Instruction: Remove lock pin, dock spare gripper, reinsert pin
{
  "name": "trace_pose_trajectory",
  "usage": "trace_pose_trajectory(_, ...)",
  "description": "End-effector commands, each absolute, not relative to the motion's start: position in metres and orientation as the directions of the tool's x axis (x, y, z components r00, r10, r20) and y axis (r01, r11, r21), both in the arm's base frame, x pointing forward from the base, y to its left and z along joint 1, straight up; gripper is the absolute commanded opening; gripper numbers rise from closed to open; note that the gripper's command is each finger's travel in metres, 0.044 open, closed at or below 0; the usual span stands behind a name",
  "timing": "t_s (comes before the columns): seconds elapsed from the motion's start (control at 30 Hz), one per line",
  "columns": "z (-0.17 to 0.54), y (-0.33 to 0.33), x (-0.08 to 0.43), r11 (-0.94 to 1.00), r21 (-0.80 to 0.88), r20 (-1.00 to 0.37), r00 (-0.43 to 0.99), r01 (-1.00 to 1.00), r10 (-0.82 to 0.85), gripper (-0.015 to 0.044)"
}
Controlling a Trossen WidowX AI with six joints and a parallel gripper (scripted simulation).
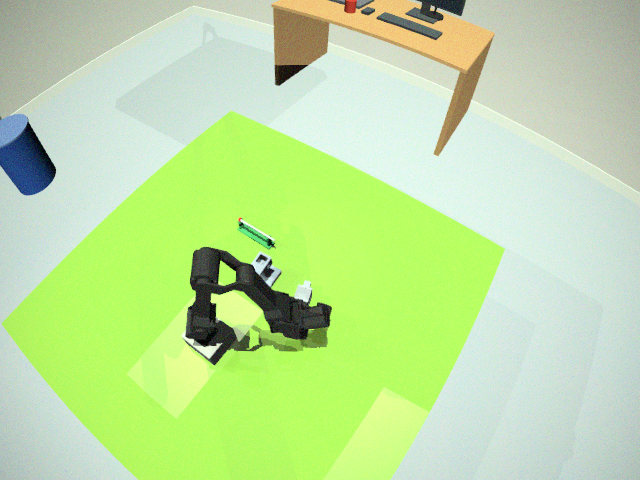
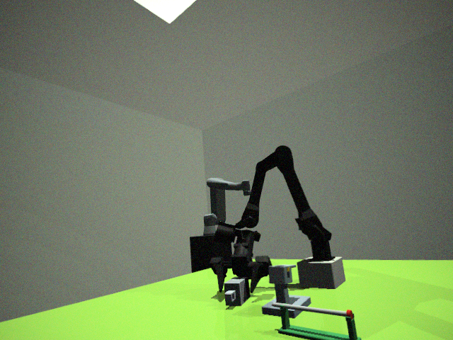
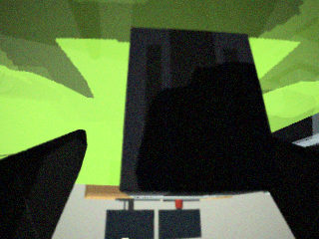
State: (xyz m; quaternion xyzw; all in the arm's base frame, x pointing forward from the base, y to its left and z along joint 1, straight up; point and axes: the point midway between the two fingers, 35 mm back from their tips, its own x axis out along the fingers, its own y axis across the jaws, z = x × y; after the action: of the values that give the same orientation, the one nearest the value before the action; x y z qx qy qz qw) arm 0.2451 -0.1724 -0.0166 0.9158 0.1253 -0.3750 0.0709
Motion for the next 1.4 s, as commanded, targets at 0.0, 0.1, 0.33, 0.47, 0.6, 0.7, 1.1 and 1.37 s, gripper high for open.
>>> trace_pose_trajectory(0.0,-0.023,-0.17,0.244,-0.959,0.029,-0.705,0.686,0.283,0.181,0.044)
trace_pose_trajectory(0.1,-0.023,-0.17,0.244,-0.959,0.029,-0.705,0.686,0.283,0.181,0.0414)
trace_pose_trajectory(0.33,-0.023,-0.17,0.244,-0.959,0.029,-0.705,0.686,0.283,0.181,0.023)
trace_pose_trajectory(0.47,-0.023,-0.17,0.244,-0.959,0.029,-0.705,0.686,0.283,0.181,0.0184)
trace_pose_trajectory(0.6,-0.023,-0.17,0.244,-0.959,0.029,-0.705,0.686,0.283,0.181,0.0157)
trace_pose_trajectory(0.7,-0.023,-0.17,0.244,-0.959,0.029,-0.705,0.686,0.283,0.181,0.0098)
trace_pose_trajectory(1.1,0.015,-0.176,0.248,-0.959,0.03,-0.704,0.687,0.283,0.18,0.0)
trace_pose_trajectory(1.37,0.047,-0.176,0.249,-0.959,0.031,-0.704,0.687,0.283,0.18,0.0)
